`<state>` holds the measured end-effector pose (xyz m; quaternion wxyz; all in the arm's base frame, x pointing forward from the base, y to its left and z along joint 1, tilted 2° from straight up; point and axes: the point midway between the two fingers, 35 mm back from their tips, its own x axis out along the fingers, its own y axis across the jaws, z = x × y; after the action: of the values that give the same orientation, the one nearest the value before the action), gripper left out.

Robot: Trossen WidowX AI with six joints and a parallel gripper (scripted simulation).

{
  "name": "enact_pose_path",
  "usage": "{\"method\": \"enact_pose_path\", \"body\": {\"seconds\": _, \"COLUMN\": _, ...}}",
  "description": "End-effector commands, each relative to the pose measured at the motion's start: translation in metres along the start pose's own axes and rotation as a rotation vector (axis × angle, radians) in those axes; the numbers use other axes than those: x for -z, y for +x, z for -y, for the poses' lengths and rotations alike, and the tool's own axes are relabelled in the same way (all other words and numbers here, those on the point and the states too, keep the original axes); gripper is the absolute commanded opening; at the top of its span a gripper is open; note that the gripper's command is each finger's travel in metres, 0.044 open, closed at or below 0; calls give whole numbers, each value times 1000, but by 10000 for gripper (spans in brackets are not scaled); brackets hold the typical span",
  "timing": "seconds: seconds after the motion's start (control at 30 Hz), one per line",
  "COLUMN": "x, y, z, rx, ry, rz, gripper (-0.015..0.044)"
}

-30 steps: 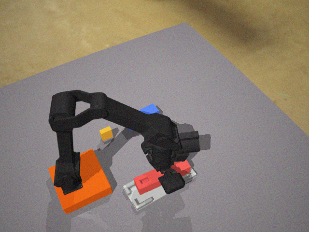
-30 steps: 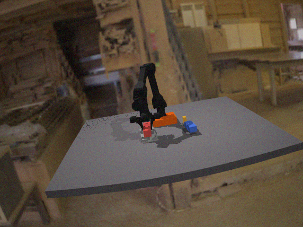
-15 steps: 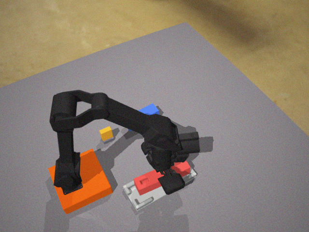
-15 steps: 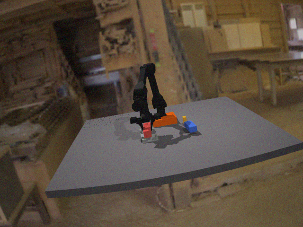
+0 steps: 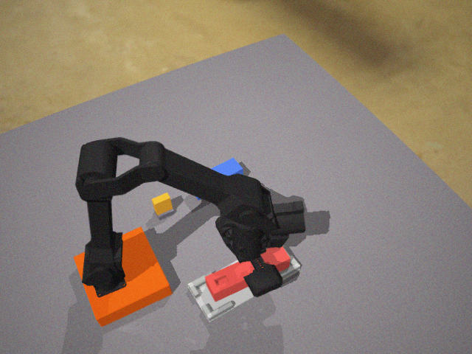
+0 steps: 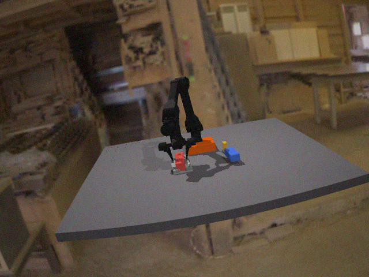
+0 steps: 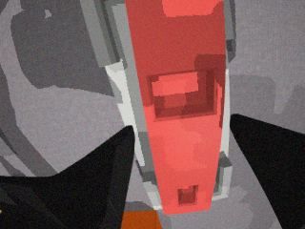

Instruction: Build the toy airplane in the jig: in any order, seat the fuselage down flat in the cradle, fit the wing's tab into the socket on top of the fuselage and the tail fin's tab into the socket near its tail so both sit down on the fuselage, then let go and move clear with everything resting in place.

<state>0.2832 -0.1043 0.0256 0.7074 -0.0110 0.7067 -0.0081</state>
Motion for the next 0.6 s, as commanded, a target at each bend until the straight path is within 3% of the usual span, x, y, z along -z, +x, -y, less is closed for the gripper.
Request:
{"method": "enact_pose_path", "body": {"seconds": 0.0, "x": 0, "y": 0, "z": 0, "rx": 1, "ry": 0, "rz": 1, "gripper": 440}}
{"method": "enact_pose_path", "body": {"seconds": 0.33, "x": -1, "y": -3, "z": 0, "rx": 1, "ry": 0, "rz": 1, "gripper": 440}}
{"method": "enact_pose_path", "body": {"seconds": 0.57, "x": -2, "y": -96, "z": 0, "rx": 4, "ry": -5, "rz": -1, "gripper": 440}}
